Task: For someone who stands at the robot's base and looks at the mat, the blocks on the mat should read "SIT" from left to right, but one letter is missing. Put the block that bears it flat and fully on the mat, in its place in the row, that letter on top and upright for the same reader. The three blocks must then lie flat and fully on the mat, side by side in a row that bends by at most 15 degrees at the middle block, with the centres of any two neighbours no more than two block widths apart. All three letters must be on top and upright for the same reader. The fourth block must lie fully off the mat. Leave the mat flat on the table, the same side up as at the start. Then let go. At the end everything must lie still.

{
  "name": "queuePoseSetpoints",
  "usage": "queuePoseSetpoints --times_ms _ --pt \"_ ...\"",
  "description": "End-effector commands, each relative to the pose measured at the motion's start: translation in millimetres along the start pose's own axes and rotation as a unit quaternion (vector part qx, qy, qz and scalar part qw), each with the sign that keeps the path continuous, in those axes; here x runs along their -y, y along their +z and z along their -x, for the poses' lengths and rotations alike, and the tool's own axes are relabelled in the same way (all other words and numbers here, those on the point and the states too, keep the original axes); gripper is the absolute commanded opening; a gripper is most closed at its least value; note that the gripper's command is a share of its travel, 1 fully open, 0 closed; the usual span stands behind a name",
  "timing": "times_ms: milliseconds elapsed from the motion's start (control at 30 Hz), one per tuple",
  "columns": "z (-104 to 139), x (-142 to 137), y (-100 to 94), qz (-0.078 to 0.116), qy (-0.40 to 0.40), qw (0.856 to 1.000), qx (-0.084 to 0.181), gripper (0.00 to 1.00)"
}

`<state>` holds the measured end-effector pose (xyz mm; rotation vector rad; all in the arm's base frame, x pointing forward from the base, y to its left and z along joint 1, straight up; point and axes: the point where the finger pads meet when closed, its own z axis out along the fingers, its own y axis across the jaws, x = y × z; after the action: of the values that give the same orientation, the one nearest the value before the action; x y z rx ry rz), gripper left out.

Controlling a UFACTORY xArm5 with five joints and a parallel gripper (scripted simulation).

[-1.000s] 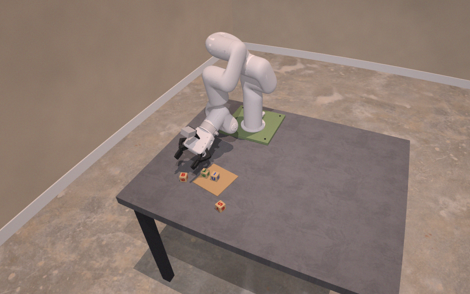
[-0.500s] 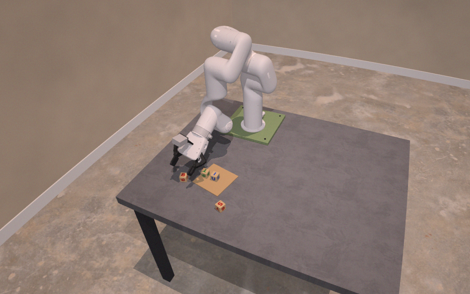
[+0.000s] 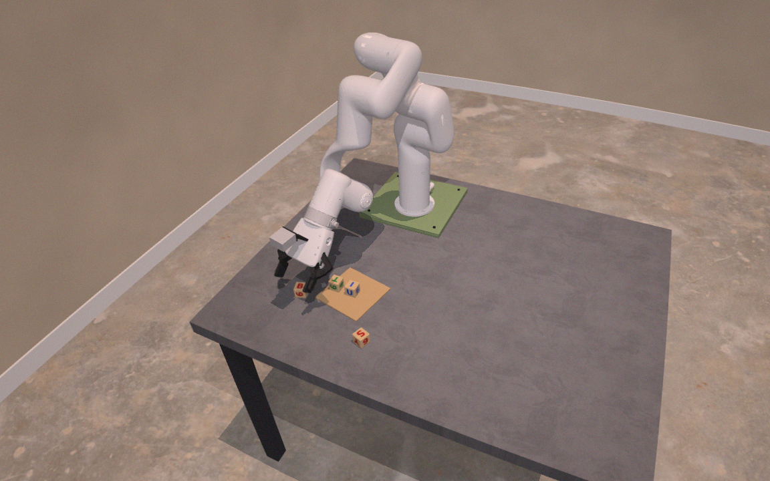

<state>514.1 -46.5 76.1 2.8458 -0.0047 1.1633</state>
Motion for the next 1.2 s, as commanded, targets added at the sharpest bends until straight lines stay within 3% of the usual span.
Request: queuePoseSetpoints --times_ms 0,33,100,200,333,400,500,533,600,633,700,733,800,833,900,933,1000,1033,1100,1133,1167 --pt "-8.6 2.9 0.9 -0.005 0.001 0.999 0.034 1.0" --pt "-12.2 4.7 -0.7 -0.008 0.001 0.999 0.051 1.0" --pt "-12.2 4.7 -0.7 -0.008 0.001 0.999 0.051 1.0" --pt "-19.2 8.5 -6.8 -0.013 0.002 0.996 0.086 1.0" --pt "-19.2 8.5 -6.8 -0.013 0.002 0.996 0.086 1.0" --pt "-25.8 12.4 -17.0 -0.018 0.002 0.992 0.122 1.0" --pt "-25.8 12.4 -17.0 -0.018 0.002 0.992 0.122 1.0" --pt "-28.9 14.3 -23.7 -0.02 0.003 0.99 0.14 1.0" --pt "-28.9 14.3 -23.7 -0.02 0.003 0.99 0.14 1.0" --pt "-31.7 16.2 -31.5 -0.022 0.003 0.987 0.159 1.0" --pt "-31.7 16.2 -31.5 -0.022 0.003 0.987 0.159 1.0" --pt "-34.3 18.1 -40.3 -0.024 0.003 0.984 0.177 1.0" --pt "-34.3 18.1 -40.3 -0.024 0.003 0.984 0.177 1.0" --pt "-36.7 19.9 -50.2 -0.025 0.003 0.98 0.195 1.0" --pt "-36.7 19.9 -50.2 -0.025 0.003 0.98 0.195 1.0" --pt "-38.7 21.6 -61.0 -0.027 0.002 0.977 0.213 1.0" --pt "-38.7 21.6 -61.0 -0.027 0.002 0.977 0.213 1.0" --pt "-40.5 23.2 -72.6 -0.028 0.002 0.972 0.231 1.0" --pt "-40.5 23.2 -72.6 -0.028 0.002 0.972 0.231 1.0" --pt "-41.9 24.7 -85.1 -0.029 0.002 0.968 0.249 1.0" --pt "-41.9 24.7 -85.1 -0.029 0.002 0.968 0.249 1.0"
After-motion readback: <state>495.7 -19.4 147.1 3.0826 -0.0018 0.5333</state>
